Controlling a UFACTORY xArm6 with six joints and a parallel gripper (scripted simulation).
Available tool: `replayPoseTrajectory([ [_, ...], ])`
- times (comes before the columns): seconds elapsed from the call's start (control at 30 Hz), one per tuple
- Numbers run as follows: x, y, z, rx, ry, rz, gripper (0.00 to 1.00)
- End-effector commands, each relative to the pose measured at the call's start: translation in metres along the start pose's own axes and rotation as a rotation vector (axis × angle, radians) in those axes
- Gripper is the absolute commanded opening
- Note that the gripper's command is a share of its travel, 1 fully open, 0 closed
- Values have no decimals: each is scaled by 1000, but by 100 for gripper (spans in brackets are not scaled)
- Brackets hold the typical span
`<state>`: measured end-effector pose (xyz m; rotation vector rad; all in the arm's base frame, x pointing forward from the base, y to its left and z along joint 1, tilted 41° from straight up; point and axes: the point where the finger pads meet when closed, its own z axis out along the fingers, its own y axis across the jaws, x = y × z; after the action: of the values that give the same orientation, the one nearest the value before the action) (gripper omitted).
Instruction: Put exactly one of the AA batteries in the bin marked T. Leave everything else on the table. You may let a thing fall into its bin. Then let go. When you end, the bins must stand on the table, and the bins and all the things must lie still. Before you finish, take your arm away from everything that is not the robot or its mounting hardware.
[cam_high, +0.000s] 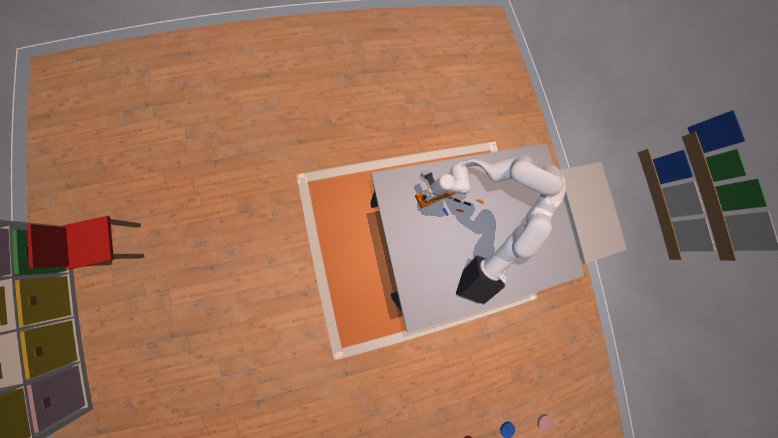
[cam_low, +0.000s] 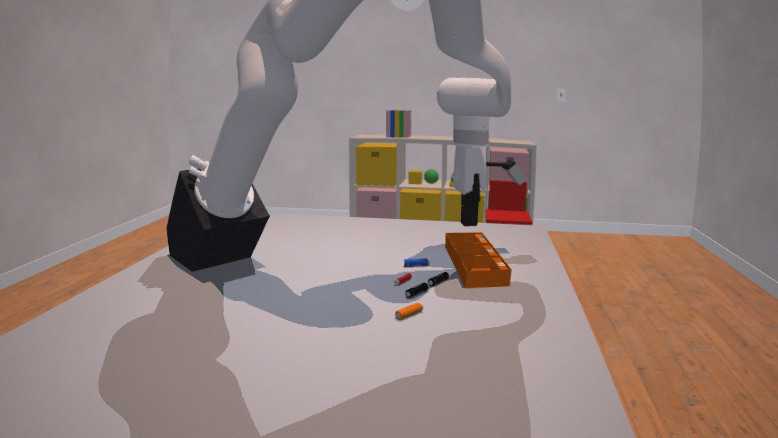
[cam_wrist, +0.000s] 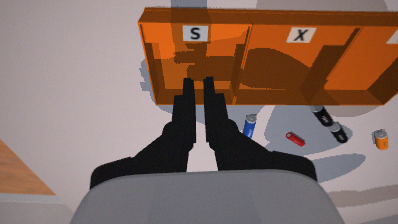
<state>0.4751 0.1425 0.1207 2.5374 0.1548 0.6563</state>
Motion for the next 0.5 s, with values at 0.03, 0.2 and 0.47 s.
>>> replayPoseTrajectory([
  [0.03, 2, -2, 5, 0, 3, 2, 7],
  [0.2, 2, -2, 18, 0, 3, 2, 7],
  [0.47, 2, -2, 34, 0, 3, 2, 7],
])
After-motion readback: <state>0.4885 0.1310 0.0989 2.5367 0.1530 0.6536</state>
